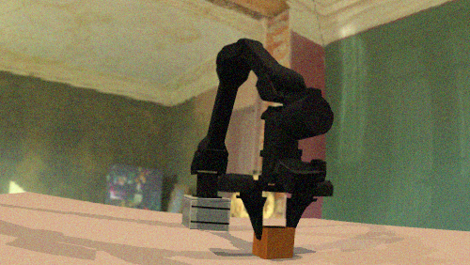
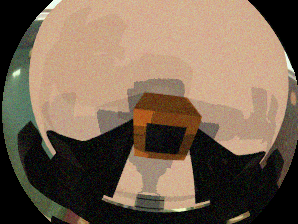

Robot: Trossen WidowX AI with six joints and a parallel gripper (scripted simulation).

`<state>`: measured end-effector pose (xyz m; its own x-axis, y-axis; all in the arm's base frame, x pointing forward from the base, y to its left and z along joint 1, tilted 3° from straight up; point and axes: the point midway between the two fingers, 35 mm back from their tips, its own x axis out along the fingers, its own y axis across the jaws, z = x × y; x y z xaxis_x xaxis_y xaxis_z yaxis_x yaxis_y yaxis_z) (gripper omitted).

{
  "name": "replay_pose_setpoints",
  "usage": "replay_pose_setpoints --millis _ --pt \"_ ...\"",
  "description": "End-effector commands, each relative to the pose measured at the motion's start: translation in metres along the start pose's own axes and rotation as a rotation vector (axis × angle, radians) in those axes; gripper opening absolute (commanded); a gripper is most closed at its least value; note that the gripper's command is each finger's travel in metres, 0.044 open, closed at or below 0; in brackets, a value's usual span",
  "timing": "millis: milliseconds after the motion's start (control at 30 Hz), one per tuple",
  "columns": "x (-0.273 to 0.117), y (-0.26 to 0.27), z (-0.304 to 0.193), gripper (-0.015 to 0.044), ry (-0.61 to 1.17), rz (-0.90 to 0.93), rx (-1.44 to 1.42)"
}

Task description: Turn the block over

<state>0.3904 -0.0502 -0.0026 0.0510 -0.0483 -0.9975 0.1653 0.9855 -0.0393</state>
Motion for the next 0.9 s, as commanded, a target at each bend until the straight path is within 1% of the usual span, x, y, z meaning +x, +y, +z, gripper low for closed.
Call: replay_pose_setpoints --millis 0,67,167,400,867 --pt "0.001 0.0 -0.001 0.0123 0.003 0.0 -0.005" --pt "-0.005 0.0 -0.001 0.007 0.003 0.0 -0.005" --pt "-0.027 0.0 -0.001 0.0 0.003 0.0 -0.005" --pt "-0.028 0.0 -0.001 0.0 -0.007 0.0 -0.006" --pt "-0.02 0.001 0.002 0.0 -0.212 0.001 -0.007"
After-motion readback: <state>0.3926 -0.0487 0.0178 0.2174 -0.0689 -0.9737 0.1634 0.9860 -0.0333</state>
